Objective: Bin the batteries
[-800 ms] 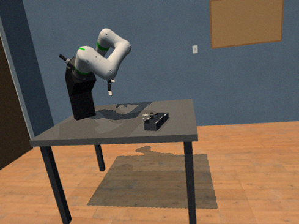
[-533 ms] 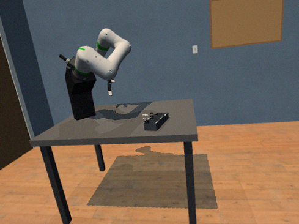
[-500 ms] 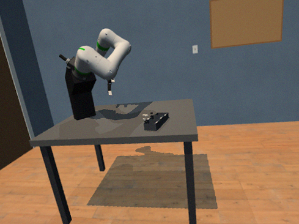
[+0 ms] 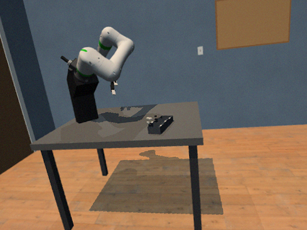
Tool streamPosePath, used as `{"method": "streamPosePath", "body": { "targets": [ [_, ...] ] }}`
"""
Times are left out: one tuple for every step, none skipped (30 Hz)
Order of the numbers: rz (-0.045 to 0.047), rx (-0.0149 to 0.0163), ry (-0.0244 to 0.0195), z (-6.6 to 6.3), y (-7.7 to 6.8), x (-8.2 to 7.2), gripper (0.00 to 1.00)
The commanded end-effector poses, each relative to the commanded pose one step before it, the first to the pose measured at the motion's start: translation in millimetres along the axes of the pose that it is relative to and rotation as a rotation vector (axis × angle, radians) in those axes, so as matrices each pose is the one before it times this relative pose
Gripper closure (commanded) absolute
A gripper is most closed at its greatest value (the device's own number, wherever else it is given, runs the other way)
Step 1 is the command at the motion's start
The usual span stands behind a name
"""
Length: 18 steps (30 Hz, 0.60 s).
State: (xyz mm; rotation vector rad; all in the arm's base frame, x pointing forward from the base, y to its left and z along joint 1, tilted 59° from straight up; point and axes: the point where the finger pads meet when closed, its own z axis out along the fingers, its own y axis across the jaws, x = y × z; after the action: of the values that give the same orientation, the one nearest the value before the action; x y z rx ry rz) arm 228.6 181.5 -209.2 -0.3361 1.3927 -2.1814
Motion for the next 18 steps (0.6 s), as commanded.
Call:
{"method": "streamPosePath", "body": {
  "targets": [
    [0.10705,-0.04137,0.01208,-0.15,-11.89,-17.8,0.95],
    [0.04097,-0.01548,0.00702,0.1,-4.74,-6.86,0.95],
    [0.01046,-0.0057,0.00203,0.0,-0.34,-0.54,0.95],
    [0.01983,-0.00701,0.00332,0.0,0.0,0.0,0.95],
    [0.02178,-0.00664,0.0033,0.0,0.0,0.0,0.95],
    [0.03782,-0.01557,0.00653,0.37,-4.13,-7.23,0.95],
    [0.03313,-0.01329,0.00576,0.26,-3.85,-7.38,0.95],
    [0.02532,-0.00947,0.0038,0.01,-0.28,-0.59,0.95],
    [0.0,0.0,0.0,0.0,0.0,0.0,0.95],
    [0.0,0.0,0.0,0.0,0.0,0.0,0.95],
    [0.04603,-0.01726,0.00911,0.63,-3.48,-7.54,0.95],
    [0.04603,-0.01726,0.00911,0.5,-3.14,-7.7,0.95],
    [0.005,-0.00188,0.00099,0.03,-0.22,-0.62,0.95],
    [0.04616,-0.01615,0.01039,0.88,-2.84,-7.79,0.95],
    [0.04616,-0.01615,0.01039,0.76,-2.49,-7.92,0.95],
    [0.00553,-0.00193,0.00125,0.05,-0.17,-0.64,0.95],
    [0.04629,-0.01496,0.01153,1.12,-2.19,-7.96,0.95],
    [0.04629,-0.01496,0.01153,1.0,-1.84,-8.07,0.95]
  ]
}}
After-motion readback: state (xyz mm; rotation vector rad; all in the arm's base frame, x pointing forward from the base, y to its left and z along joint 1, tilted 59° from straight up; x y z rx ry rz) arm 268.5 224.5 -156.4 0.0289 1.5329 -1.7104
